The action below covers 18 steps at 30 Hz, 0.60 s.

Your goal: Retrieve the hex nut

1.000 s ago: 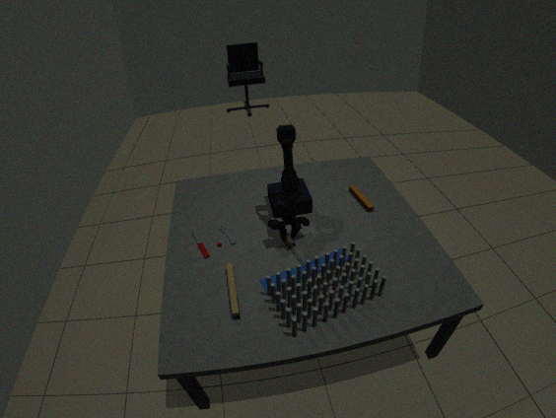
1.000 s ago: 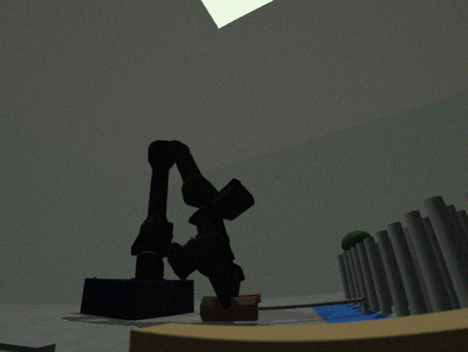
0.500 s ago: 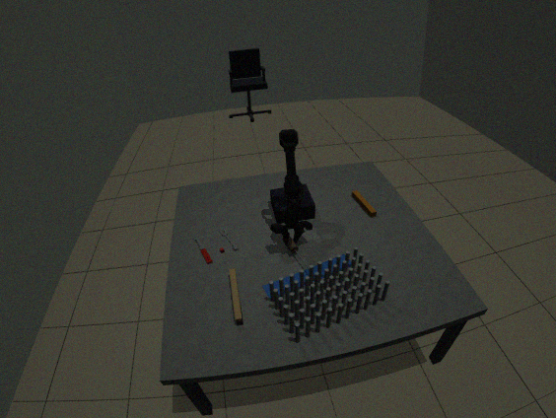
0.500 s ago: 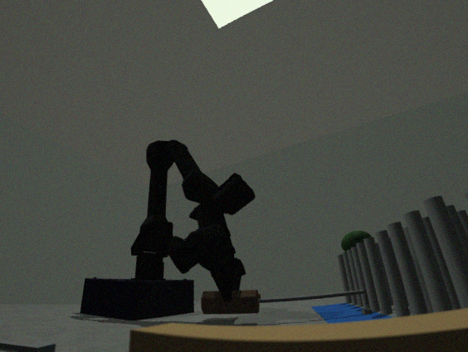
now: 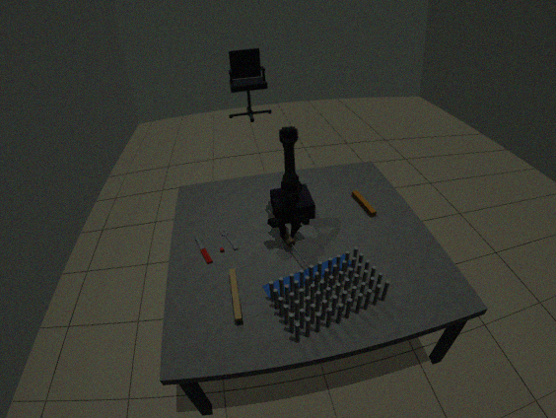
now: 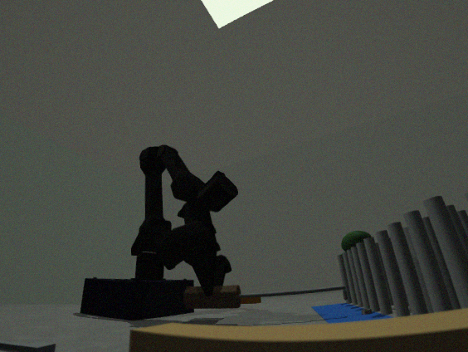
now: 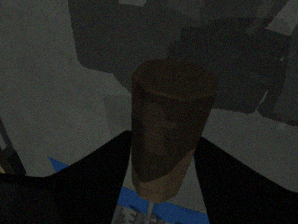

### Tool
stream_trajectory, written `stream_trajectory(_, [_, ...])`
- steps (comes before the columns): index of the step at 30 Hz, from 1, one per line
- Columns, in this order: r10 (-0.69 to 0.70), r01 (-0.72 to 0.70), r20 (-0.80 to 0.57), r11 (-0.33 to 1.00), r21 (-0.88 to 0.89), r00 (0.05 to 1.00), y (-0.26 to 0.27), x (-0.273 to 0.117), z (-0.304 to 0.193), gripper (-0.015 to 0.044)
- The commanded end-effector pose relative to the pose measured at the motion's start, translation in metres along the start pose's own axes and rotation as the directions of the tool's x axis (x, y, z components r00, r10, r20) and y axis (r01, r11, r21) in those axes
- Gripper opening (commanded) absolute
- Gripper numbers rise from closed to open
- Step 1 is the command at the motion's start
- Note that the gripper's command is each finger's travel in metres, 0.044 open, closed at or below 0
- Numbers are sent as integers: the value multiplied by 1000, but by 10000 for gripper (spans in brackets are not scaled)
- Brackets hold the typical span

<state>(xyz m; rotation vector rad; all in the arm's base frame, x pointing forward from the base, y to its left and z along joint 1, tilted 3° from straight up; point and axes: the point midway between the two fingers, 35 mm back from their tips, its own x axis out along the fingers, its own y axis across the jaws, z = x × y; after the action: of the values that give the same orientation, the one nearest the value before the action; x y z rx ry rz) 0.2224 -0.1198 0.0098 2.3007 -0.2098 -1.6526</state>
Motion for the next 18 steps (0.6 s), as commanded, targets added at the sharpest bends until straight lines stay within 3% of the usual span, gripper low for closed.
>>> stream_trajectory(1, [2, -2, -10, 1000, -5, 1000, 0, -5, 6, 0])
stream_trajectory(18, [3, -3, -12, 1000, -3, 1000, 27, -70, -27, 0])
